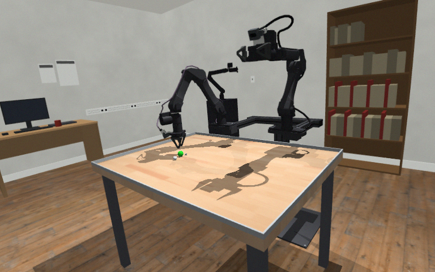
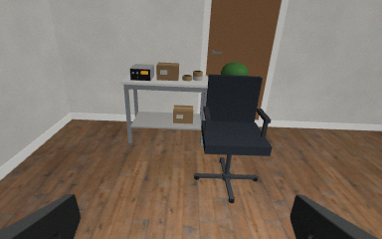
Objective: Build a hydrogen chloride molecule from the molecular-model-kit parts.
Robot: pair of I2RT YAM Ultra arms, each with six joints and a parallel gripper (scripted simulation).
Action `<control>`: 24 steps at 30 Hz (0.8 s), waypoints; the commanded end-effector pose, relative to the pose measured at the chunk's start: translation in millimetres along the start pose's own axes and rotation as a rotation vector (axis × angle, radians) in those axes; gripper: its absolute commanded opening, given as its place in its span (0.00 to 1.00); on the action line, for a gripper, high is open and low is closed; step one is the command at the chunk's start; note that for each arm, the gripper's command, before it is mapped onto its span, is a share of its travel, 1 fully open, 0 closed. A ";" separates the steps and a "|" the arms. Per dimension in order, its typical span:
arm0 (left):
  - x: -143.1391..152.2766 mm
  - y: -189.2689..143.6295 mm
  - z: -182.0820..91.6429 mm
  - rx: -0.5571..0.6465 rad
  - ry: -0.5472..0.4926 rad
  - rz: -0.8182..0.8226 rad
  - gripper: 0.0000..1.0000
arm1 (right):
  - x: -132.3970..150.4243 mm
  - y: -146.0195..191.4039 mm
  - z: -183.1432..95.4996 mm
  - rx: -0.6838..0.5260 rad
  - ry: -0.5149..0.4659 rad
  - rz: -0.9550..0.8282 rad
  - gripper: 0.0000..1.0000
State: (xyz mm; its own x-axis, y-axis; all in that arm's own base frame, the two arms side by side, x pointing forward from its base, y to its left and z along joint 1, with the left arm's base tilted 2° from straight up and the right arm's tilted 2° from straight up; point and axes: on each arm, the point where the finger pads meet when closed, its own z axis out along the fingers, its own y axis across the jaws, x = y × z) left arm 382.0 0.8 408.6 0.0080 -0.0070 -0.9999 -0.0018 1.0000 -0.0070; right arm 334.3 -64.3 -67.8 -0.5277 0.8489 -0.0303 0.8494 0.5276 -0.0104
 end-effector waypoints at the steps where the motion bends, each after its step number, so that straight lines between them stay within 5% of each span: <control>1: -16.0 -9.7 -10.8 0.029 -0.053 -0.036 1.00 | -14.2 11.2 -12.1 -0.039 -0.024 0.024 0.54; 8: -42.1 -8.9 -16.8 0.027 -0.113 0.002 1.00 | -18.3 13.2 -8.9 -0.036 -0.044 0.000 0.54; 24: -38.3 -8.9 -16.1 0.027 -0.098 0.000 1.00 | -3.9 5.3 17.4 -0.017 -0.028 -0.016 0.54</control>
State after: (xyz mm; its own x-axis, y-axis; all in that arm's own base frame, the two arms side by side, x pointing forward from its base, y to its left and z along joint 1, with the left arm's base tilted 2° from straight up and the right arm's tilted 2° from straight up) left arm 378.4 -3.4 413.4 0.0245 -0.0126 -0.9996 0.0102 0.9999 -0.0123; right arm 334.5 -68.1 -87.0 -0.5195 0.8540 -0.0284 0.8544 0.5195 -0.0102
